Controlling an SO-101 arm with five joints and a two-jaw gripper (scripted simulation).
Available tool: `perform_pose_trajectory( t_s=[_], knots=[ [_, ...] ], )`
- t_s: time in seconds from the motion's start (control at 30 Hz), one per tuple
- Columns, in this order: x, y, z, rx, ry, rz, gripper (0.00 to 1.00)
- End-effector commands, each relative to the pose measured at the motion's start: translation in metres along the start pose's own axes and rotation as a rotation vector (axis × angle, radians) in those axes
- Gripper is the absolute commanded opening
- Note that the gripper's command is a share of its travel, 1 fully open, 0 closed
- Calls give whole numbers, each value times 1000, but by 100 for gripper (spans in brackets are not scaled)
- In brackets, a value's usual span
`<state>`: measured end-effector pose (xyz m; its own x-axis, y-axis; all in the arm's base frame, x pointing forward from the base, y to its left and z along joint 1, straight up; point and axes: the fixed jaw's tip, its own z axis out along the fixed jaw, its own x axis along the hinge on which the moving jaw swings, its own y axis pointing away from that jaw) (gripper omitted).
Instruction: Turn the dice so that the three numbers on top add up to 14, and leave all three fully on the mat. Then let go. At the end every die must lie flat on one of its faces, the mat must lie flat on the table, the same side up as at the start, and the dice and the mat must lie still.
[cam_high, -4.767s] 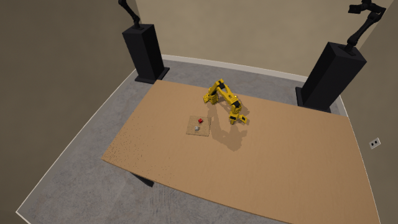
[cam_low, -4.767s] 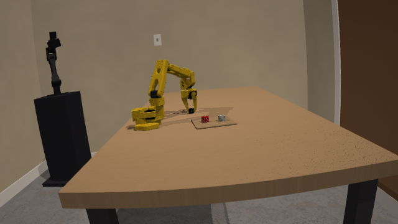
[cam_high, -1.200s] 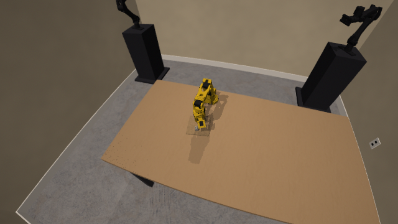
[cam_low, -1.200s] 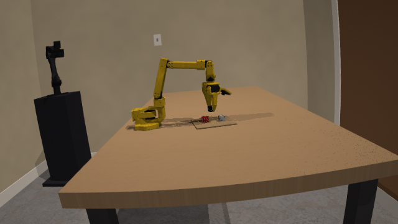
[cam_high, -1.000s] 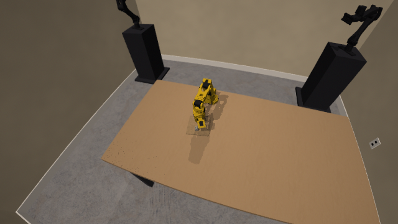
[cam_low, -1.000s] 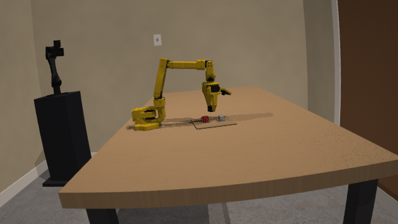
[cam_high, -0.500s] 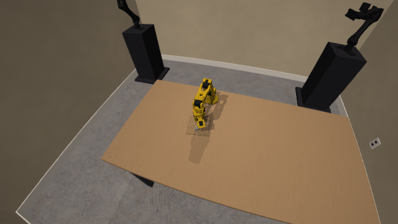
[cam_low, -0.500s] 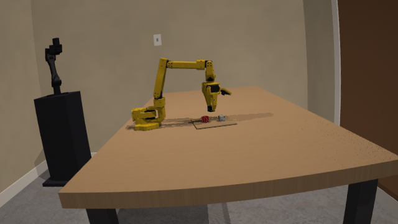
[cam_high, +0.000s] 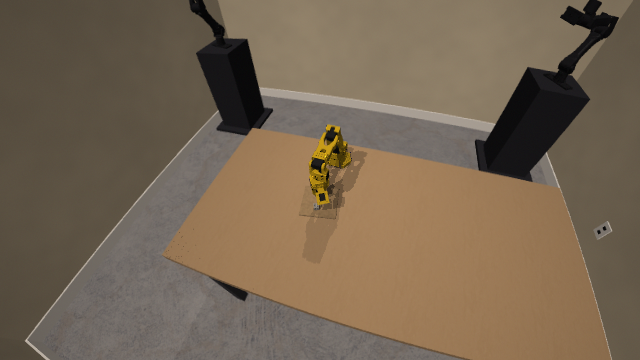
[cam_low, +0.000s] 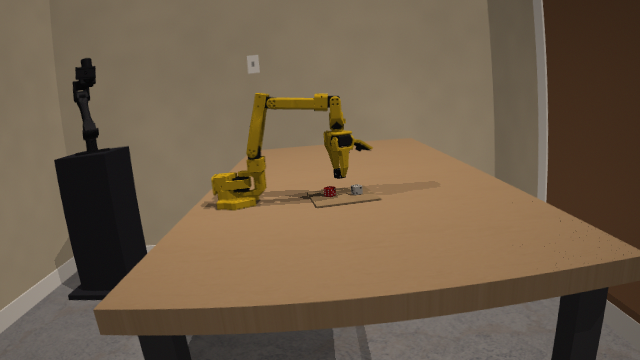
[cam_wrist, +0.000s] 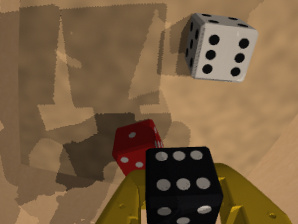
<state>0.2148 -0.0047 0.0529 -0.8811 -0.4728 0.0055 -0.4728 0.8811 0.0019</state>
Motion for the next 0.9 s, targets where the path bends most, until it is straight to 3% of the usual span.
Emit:
perform_pose_trajectory(
  t_s=[0.0,0.87],
  knots=[
    [-3,-4,-11,34,-57,4,0],
    [-4,-5,0,34,-57,4,0]
  ],
)
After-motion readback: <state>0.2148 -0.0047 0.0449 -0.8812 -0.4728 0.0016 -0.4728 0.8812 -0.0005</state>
